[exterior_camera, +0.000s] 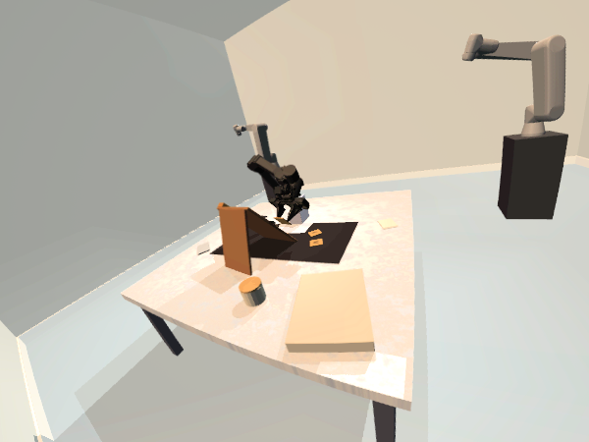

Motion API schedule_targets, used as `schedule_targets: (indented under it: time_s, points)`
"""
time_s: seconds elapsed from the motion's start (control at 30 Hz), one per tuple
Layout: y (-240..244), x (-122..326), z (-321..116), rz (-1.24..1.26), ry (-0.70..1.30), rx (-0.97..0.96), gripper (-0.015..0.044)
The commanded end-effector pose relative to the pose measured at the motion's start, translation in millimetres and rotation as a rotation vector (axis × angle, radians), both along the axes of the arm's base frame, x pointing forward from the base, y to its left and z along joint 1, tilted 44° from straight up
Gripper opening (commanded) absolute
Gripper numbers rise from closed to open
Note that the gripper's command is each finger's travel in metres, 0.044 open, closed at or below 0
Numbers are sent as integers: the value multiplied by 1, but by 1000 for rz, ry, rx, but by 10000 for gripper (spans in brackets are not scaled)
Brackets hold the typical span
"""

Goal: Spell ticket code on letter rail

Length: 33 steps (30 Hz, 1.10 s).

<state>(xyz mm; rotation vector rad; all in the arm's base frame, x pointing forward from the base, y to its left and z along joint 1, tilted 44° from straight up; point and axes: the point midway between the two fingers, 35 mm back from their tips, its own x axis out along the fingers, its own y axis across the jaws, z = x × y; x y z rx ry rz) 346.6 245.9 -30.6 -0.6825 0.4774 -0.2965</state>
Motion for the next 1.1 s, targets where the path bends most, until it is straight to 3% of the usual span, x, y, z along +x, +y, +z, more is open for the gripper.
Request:
schedule_targets:
  time_s: [0.0,1.07]
  points:
    - [-1,0,4,3,0,8,0]
    - [-13,-2,14,3,0,7,0]
